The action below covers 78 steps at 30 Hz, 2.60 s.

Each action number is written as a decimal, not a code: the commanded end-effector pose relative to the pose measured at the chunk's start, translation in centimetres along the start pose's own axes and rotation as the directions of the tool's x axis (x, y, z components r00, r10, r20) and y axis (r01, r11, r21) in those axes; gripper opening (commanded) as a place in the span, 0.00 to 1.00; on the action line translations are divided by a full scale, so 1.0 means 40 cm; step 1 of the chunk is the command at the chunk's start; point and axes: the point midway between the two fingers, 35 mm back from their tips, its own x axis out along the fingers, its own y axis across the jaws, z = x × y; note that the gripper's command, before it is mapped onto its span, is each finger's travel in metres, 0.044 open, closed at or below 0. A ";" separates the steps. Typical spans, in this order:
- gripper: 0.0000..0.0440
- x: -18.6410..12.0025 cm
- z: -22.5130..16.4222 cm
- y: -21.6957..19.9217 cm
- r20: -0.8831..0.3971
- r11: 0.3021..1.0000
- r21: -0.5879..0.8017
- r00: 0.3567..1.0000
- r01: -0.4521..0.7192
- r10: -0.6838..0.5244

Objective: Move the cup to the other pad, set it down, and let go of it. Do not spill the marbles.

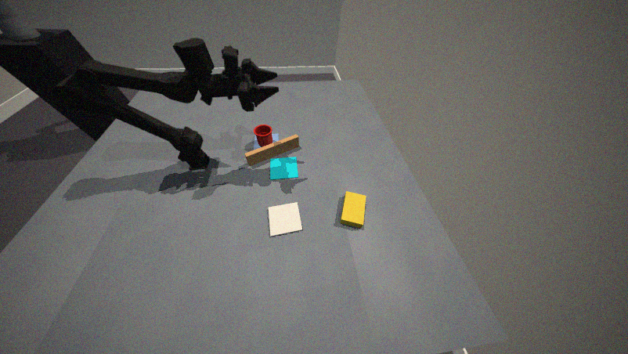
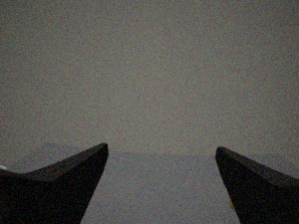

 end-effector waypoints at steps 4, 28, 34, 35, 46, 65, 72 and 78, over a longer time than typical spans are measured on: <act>0.67 -0.003 0.001 0.007 -0.012 1.000 0.000 1.000 -0.011 0.011; 0.20 -0.004 -0.015 0.065 -0.220 0.987 0.148 0.971 -0.058 0.090; 0.21 -0.002 -0.018 0.084 -0.285 0.976 0.209 0.952 -0.054 0.113; 0.22 -0.002 -0.018 0.087 -0.296 0.974 0.219 0.948 -0.052 0.117; 0.23 -0.002 -0.026 0.124 -0.420 0.944 0.331 0.894 -0.010 0.156; 0.27 -0.015 -0.050 0.185 -0.632 0.864 0.476 0.748 0.165 0.205; 0.28 -0.024 -0.063 0.205 -0.705 0.830 0.496 0.677 0.256 0.213; 0.28 -0.034 -0.076 0.220 -0.764 0.800 0.494 0.610 0.339 0.213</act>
